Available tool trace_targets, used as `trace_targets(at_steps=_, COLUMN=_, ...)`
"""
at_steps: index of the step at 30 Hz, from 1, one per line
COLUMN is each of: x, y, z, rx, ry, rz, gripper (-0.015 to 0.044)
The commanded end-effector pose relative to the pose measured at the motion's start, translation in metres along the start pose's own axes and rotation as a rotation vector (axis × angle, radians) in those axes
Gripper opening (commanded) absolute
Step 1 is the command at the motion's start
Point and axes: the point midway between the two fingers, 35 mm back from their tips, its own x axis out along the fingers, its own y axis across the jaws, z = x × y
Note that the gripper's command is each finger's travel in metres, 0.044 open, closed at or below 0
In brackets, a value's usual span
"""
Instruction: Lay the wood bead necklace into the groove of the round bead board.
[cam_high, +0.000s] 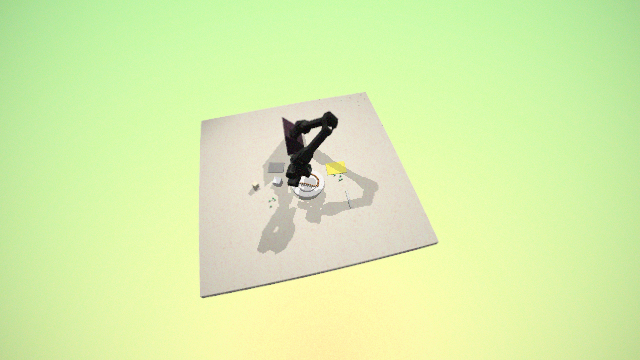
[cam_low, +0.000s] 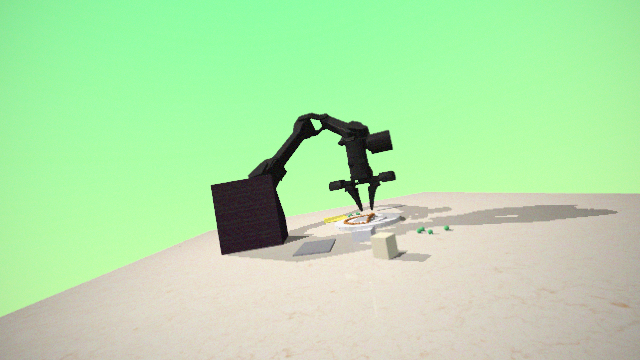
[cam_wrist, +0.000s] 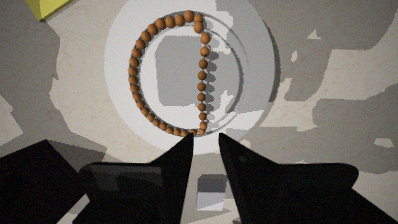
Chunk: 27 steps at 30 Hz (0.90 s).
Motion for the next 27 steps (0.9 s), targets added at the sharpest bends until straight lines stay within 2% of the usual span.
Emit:
trace_targets(at_steps=1, x=0.005, y=0.0, z=0.0, rx=0.004, ry=-0.001, rz=0.0, gripper=0.012)
trace_targets(at_steps=20, x=0.031, y=0.002, z=0.0, rx=0.007, ry=-0.001, rz=0.004, gripper=0.012)
trace_targets(at_steps=24, x=0.028, y=0.001, z=0.001, rx=-0.001, ry=0.003, rz=0.004, gripper=0.0015)
trace_targets(at_steps=27, x=0.028, y=0.001, z=0.001, rx=-0.001, ry=0.003, rz=0.004, gripper=0.0)
